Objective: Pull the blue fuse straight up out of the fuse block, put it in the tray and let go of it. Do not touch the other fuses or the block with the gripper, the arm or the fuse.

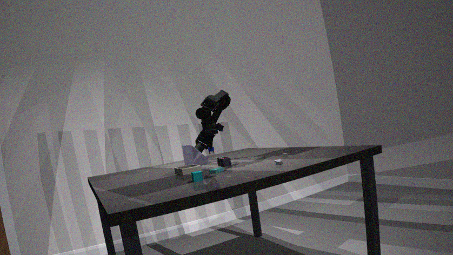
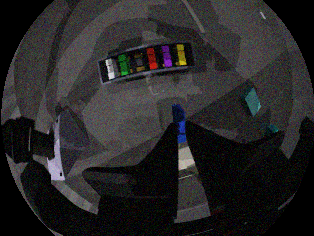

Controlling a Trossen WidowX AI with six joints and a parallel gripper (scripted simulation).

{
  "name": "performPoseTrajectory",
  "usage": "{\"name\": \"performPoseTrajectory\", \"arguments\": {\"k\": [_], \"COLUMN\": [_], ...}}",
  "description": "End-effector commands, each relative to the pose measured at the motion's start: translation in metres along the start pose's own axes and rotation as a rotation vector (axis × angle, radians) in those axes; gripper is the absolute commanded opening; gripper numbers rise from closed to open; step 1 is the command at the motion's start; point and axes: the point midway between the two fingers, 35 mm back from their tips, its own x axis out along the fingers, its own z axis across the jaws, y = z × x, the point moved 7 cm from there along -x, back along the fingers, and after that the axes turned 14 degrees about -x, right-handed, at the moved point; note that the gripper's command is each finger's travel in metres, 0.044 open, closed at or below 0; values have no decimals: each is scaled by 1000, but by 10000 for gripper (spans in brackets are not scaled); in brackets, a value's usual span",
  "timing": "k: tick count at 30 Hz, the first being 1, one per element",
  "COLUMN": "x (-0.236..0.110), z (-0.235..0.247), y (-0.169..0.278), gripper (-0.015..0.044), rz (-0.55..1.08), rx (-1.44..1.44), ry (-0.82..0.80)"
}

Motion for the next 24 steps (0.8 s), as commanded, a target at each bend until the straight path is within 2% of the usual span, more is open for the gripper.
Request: {"name": "performPoseTrajectory", "arguments": {"k": [1, 24], "x": [-1, 7], "z": [-2, 12], "y": [21, 144], "gripper": [0, 0], "rz": [8, 3], "rx": [-8, -13], "ry": [-2, -3]}}
